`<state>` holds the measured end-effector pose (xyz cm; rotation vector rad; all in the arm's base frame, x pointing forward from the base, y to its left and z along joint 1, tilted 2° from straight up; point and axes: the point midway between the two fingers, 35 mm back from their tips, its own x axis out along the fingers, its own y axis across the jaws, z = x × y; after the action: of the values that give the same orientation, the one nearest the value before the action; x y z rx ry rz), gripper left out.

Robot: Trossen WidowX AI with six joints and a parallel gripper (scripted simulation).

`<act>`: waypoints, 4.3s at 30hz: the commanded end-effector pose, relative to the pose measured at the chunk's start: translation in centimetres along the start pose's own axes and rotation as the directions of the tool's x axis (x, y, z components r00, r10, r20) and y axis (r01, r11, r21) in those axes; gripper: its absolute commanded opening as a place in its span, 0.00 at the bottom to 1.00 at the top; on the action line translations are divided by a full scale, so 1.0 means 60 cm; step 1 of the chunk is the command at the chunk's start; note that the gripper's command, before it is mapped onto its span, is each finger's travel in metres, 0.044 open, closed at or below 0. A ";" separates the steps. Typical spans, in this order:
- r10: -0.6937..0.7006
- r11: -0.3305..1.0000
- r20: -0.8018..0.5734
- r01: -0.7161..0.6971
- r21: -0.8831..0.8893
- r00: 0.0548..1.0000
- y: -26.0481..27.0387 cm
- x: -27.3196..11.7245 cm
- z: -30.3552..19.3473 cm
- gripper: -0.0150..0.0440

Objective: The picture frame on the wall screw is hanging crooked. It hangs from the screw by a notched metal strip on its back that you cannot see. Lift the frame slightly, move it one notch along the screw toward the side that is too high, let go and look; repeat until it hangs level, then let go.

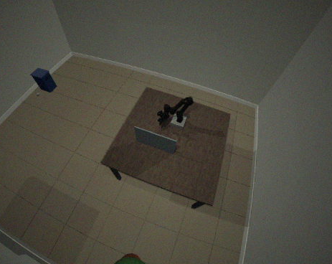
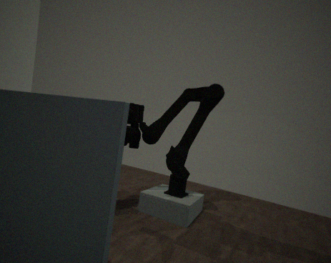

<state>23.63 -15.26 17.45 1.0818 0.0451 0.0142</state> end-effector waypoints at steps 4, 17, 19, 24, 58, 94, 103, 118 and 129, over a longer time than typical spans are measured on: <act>0.003 0.996 0.001 -0.003 0.085 1.000 -0.031 0.063 -0.023 0.69; 0.003 0.996 0.001 -0.003 0.085 1.000 -0.031 0.061 -0.023 0.69; 0.003 0.996 0.001 -0.003 0.085 1.000 -0.031 0.061 -0.023 0.69; 0.004 0.996 0.002 -0.004 0.085 1.000 -0.031 0.080 -0.020 0.69; 0.011 0.996 0.005 -0.012 0.085 1.000 -0.027 0.208 -0.021 0.69; 0.014 0.996 0.007 -0.015 0.085 1.000 -0.025 0.261 -0.021 0.69; 0.014 0.996 0.007 -0.015 0.085 1.000 -0.025 0.261 -0.021 0.69; 0.014 0.996 0.007 -0.015 0.085 1.000 -0.026 0.261 -0.020 0.69; 0.014 0.996 0.007 -0.015 0.085 1.000 -0.026 0.261 -0.020 0.59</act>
<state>39.16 -14.28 15.09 1.1612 0.0338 0.0270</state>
